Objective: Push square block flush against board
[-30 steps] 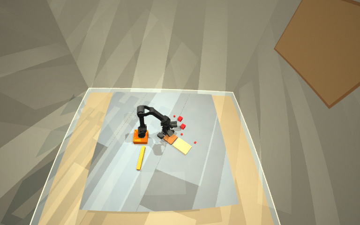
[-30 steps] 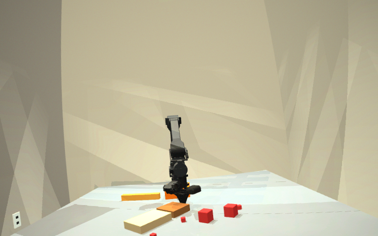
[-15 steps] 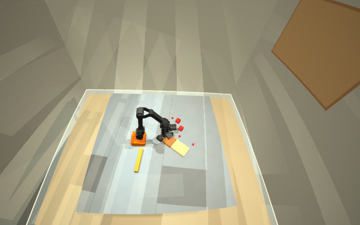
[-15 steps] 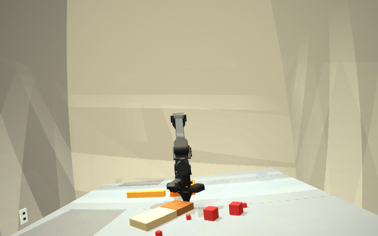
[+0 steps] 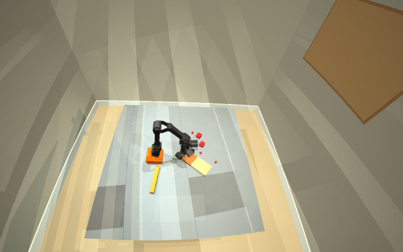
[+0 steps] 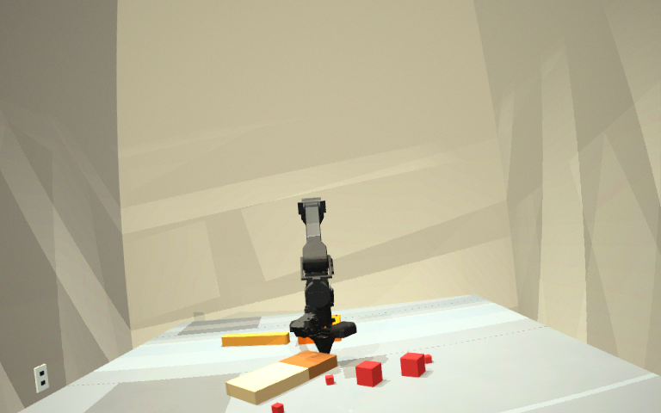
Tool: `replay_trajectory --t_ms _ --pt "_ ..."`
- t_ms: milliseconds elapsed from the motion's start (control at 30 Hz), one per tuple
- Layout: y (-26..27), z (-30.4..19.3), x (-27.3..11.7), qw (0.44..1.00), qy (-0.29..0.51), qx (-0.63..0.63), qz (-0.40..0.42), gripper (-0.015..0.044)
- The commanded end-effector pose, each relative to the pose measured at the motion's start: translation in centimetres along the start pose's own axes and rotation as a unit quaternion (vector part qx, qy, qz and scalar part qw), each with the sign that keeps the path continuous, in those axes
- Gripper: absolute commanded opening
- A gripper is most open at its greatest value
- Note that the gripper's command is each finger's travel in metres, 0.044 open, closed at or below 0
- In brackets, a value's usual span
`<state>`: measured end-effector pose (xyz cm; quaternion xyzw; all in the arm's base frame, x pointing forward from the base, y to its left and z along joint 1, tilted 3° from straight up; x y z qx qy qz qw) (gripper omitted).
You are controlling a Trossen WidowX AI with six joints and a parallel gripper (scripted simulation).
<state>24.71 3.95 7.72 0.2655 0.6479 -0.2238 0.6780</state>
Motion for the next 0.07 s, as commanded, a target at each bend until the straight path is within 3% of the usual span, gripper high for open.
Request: replay_trajectory --t_ms 0,33 --pt "0.05 -0.51 -0.01 1.000 -0.004 0.001 0.001 0.0000" --pt "0.04 -0.67 0.00 1.000 -0.004 0.001 0.001 0.0000"
Point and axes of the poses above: the point midway between the two fingers, 35 mm back from their tips, its own x axis out along the fingers, its own y axis across the jaws, z = x × y, the point moved 7 cm from there along -x, back along the fingers, and after that the axes turned 6 degrees about x, right-handed, at the moved point
